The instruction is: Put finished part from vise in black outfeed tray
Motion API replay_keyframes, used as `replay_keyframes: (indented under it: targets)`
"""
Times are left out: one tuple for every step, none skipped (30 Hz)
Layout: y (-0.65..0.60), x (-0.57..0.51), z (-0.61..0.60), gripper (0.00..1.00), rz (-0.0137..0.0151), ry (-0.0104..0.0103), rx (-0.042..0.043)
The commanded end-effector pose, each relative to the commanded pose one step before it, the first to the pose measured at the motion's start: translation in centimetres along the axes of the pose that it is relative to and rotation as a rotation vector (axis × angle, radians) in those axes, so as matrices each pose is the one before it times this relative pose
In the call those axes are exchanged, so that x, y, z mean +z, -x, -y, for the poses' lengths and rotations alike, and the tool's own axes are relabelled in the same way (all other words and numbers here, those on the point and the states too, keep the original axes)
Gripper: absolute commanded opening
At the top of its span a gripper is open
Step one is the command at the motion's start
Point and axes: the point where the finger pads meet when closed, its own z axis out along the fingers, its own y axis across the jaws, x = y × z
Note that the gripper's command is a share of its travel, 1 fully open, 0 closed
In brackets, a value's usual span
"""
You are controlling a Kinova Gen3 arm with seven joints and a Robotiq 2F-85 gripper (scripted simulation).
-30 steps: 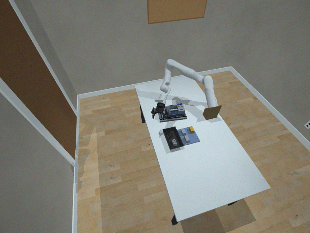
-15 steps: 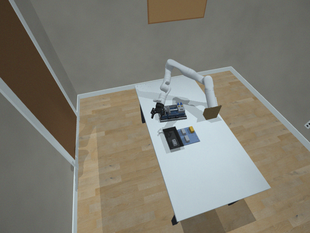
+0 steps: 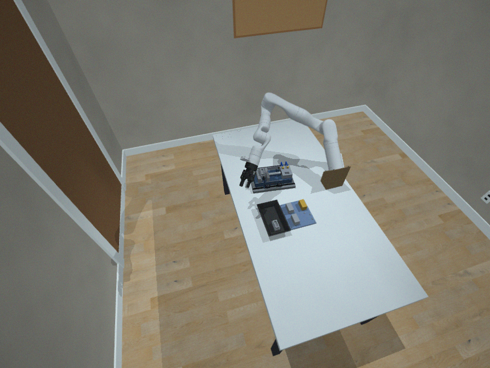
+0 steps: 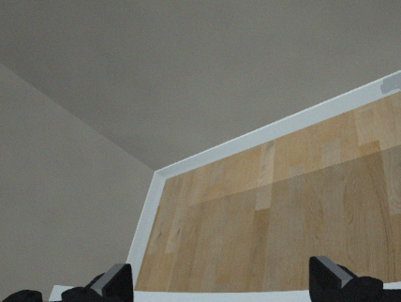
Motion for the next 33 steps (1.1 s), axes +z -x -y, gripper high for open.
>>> replay_keyframes:
  targets:
    - [-0.196,-0.385,-0.230,1.00,0.00263,0.03876,0.07340]
    - [0.106,-0.109,-0.397,1.00,0.00605,0.01976,0.04164]
    - [0.107,-0.118,-0.409,1.00,0.00581,0.02025,0.04220]
    - [0.108,-0.127,-0.420,1.00,0.00554,0.02071,0.04269]
    - [0.108,-0.136,-0.433,1.00,0.00523,0.02116,0.04309]
    - [0.107,-0.145,-0.445,1.00,0.00489,0.02158,0.04341]
    - [0.000,0.000,0.000,1.00,0.00000,0.00000,0.00000]
    - [0.000,0.000,0.000,1.00,0.00000,0.00000,0.00000]
    - [0.105,-0.154,-0.458,1.00,0.00452,0.02197,0.04365]
    - [0.102,-0.163,-0.470,1.00,0.00411,0.02233,0.04381]
    - [0.000,0.000,0.000,1.00,0.00000,0.00000,0.00000]
    - [0.000,0.000,0.000,1.00,0.00000,0.00000,0.00000]
    - [0.000,0.000,0.000,1.00,0.00000,0.00000,0.00000]
    - [0.000,0.000,0.000,1.00,0.00000,0.00000,0.00000]
    - [0.000,0.000,0.000,1.00,0.00000,0.00000,0.00000]
    - [0.000,0.000,0.000,1.00,0.00000,0.00000,0.00000]
    - [0.099,-0.171,-0.483,1.00,0.00367,0.02266,0.04388]
    - [0.000,0.000,0.000,1.00,0.00000,0.00000,0.00000]
    - [0.000,0.000,0.000,1.00,0.00000,0.00000,0.00000]
    - [0.000,0.000,0.000,1.00,0.00000,0.00000,0.00000]
    - [0.000,0.000,0.000,1.00,0.00000,0.00000,0.00000]
    - [0.094,-0.180,-0.496,1.00,0.00319,0.02295,0.04386]
    - [0.000,0.000,0.000,1.00,0.00000,0.00000,0.00000]
    - [0.000,0.000,0.000,1.00,0.00000,0.00000,0.00000]
    - [0.000,0.000,0.000,1.00,0.00000,0.00000,0.00000]
    - [0.000,0.000,0.000,1.00,0.00000,0.00000,0.00000]
    - [0.087,-0.187,-0.509,1.00,0.00269,0.02321,0.04377]
    - [0.000,0.000,0.000,1.00,0.00000,0.00000,0.00000]
    - [0.000,0.000,0.000,1.00,0.00000,0.00000,0.00000]
    - [0.000,0.000,0.000,1.00,0.00000,0.00000,0.00000]
    - [0.000,0.000,0.000,1.00,0.00000,0.00000,0.00000]
    - [0.080,-0.195,-0.522,1.00,0.00216,0.02342,0.04360]
    - [0.000,0.000,0.000,1.00,0.00000,0.00000,0.00000]
